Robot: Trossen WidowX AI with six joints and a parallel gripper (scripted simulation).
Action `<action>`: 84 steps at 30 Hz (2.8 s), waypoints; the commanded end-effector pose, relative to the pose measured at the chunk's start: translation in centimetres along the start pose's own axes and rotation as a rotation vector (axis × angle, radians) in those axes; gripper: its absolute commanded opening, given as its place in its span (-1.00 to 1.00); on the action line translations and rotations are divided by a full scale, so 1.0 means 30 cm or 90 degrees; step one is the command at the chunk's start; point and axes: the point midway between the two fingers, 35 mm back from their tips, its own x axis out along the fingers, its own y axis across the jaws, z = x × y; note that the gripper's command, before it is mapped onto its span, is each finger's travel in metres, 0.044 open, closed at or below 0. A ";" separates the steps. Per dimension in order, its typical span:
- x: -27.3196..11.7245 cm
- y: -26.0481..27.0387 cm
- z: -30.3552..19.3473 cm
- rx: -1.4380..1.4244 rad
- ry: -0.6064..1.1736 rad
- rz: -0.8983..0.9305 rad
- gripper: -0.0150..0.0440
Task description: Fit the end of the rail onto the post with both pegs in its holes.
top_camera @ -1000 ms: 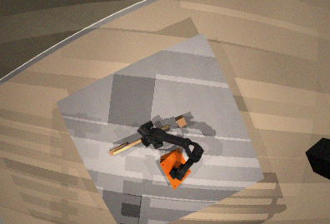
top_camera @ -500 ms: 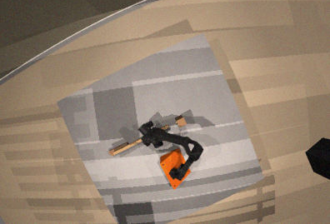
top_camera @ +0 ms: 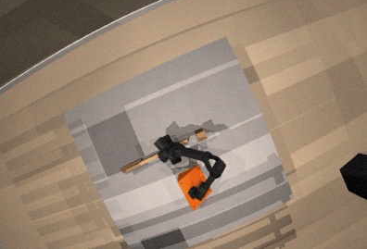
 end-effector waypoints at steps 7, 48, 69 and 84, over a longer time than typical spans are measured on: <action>0.002 0.000 -0.001 -0.002 0.002 0.000 -0.34; -0.040 -0.007 0.001 -0.002 0.002 0.000 -0.49; -0.076 -0.012 0.001 -0.002 0.002 0.000 -0.49; -0.101 -0.012 0.002 -0.002 0.001 0.000 -0.49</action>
